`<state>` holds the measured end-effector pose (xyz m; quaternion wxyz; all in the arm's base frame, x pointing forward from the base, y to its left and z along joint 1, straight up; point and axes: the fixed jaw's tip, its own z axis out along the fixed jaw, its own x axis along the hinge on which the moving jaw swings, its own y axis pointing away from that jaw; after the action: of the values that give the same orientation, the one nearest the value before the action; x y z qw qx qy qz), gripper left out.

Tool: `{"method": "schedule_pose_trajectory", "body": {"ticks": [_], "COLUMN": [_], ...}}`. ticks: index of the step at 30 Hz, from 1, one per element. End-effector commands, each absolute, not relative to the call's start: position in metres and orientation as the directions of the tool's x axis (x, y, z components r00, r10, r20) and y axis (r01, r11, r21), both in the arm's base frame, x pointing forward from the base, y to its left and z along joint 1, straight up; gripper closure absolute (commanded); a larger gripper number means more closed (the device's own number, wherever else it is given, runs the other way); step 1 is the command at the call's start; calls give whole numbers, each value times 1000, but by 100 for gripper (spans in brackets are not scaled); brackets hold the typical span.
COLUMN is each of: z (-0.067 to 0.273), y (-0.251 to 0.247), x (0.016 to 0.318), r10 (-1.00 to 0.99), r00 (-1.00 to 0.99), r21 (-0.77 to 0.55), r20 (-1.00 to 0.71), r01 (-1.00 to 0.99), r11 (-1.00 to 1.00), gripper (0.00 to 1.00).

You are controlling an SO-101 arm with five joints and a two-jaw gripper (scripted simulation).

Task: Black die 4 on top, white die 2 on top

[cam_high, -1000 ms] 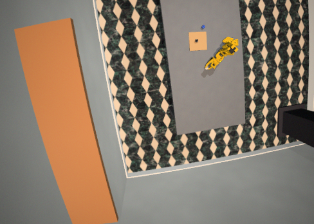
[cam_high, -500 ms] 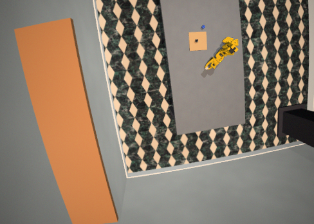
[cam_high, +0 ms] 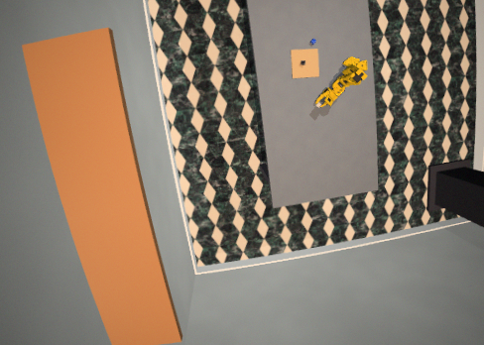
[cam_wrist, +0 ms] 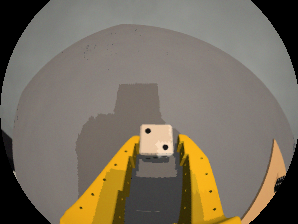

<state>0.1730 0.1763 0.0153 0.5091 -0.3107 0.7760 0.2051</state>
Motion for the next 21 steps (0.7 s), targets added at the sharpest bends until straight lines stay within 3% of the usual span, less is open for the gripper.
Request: {"method": "schedule_pose_trajectory", "body": {"ticks": [1, 13, 21], "z": [23, 23, 23], "y": [182, 182, 182], "x": [176, 176, 176], "r10": [-250, -250, -250], "r00": [-249, -249, -249], "r21": [-5, -5, -5], "r20": [-936, -936, -936], "r01": [-699, -699, -699], "r11": [715, 715, 715], "gripper": [81, 72, 71]}}
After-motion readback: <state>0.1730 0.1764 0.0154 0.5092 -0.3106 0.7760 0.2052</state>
